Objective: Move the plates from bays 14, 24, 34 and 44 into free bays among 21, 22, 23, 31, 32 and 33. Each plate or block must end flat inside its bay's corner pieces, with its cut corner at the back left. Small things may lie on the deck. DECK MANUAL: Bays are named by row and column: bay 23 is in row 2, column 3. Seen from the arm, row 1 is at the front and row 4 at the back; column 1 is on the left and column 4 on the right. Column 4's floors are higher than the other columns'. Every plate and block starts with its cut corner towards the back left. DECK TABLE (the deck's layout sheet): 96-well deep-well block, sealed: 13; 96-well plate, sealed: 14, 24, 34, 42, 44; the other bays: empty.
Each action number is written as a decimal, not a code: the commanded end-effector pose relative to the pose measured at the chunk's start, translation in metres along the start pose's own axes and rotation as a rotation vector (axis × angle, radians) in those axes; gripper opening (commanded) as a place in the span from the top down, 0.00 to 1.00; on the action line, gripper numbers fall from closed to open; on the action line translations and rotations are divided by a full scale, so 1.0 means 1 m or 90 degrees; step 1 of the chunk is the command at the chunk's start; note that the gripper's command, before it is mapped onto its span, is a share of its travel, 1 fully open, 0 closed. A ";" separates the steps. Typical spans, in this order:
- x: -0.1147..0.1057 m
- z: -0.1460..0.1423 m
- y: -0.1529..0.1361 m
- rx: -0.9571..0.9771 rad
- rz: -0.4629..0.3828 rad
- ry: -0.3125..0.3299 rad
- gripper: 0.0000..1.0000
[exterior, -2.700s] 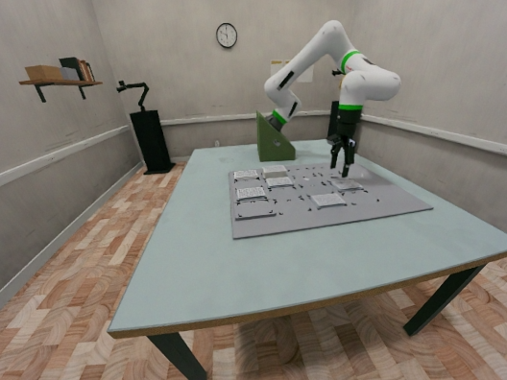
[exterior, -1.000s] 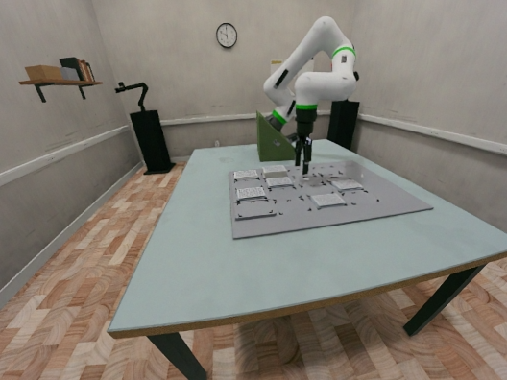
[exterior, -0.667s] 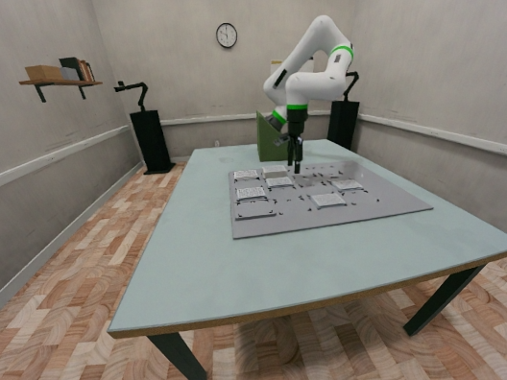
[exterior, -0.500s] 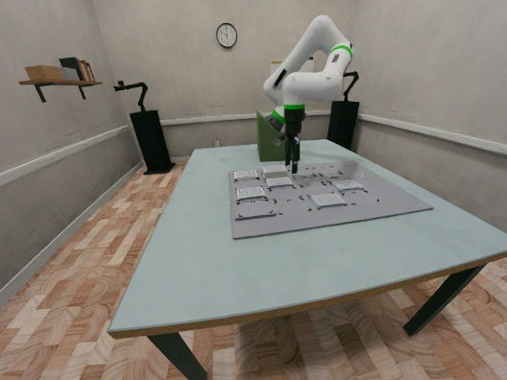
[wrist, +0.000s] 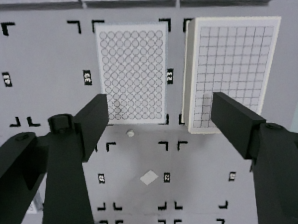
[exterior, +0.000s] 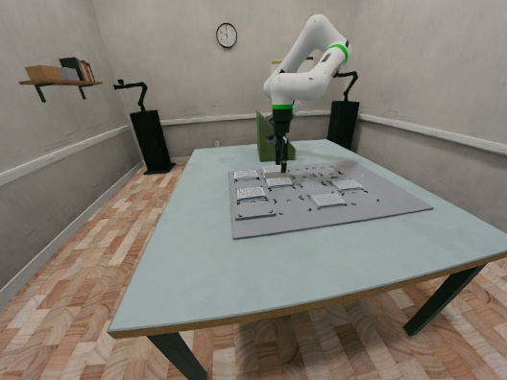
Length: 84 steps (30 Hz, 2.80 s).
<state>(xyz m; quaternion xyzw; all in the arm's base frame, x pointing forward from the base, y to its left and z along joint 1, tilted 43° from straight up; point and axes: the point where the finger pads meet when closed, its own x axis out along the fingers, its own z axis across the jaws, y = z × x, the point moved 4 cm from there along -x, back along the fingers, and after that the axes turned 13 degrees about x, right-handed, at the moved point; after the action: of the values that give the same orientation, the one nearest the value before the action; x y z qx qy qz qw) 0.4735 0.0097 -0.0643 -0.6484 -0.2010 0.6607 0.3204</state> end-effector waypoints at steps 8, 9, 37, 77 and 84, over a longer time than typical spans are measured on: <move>-0.001 0.006 0.038 0.000 0.001 0.001 0.30; -0.001 0.007 0.042 0.000 0.001 0.001 0.30; -0.001 0.025 0.137 0.000 0.001 0.001 0.30; 0.018 0.035 0.192 0.000 0.001 0.001 0.30; 0.024 0.035 0.192 0.000 0.001 0.001 0.30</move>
<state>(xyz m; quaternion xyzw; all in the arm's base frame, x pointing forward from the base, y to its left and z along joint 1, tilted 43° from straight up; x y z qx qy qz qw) 0.4085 -0.1058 -0.2096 -0.6484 -0.2009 0.6607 0.3205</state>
